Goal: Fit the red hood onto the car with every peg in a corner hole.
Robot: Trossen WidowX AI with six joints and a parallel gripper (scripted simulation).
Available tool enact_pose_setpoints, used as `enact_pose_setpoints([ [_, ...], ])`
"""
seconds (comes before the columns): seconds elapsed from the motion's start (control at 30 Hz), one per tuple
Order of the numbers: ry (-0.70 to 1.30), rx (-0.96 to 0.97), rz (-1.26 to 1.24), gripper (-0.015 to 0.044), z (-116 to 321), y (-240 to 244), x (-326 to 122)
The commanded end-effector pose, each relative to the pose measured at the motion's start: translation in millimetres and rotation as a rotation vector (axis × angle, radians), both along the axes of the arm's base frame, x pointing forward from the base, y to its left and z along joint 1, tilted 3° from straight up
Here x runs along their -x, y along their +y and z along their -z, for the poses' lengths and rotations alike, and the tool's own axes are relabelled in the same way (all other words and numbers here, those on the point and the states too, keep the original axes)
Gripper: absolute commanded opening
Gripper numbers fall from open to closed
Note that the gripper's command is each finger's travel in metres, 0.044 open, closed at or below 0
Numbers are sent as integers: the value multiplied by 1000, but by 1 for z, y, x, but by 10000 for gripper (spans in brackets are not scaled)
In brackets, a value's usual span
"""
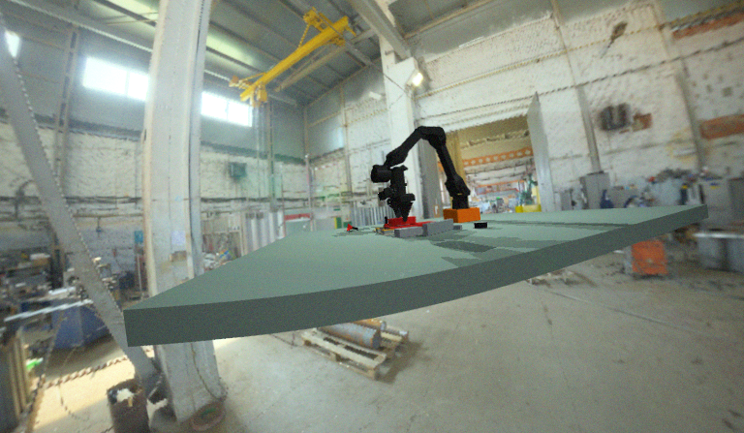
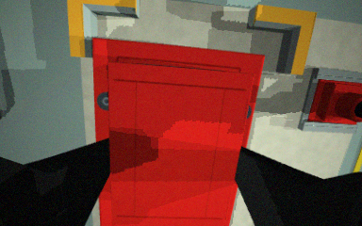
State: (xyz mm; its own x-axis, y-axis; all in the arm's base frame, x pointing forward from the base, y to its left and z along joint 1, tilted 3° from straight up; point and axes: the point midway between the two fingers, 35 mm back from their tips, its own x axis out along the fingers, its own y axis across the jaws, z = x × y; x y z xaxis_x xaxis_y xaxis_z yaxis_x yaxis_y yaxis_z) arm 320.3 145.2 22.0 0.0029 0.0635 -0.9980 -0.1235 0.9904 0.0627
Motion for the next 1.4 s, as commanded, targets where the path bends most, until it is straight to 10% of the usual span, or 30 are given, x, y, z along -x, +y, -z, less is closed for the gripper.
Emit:
enact_pose_setpoints([
  [0.0, -1, 0, 0, 0, -1, 0, 0],
  [0.6, 0, 0, 0, 440, 0, 0, 0],
  [1.37, -6, -2, 0, 440, -72, -5, 1],
])
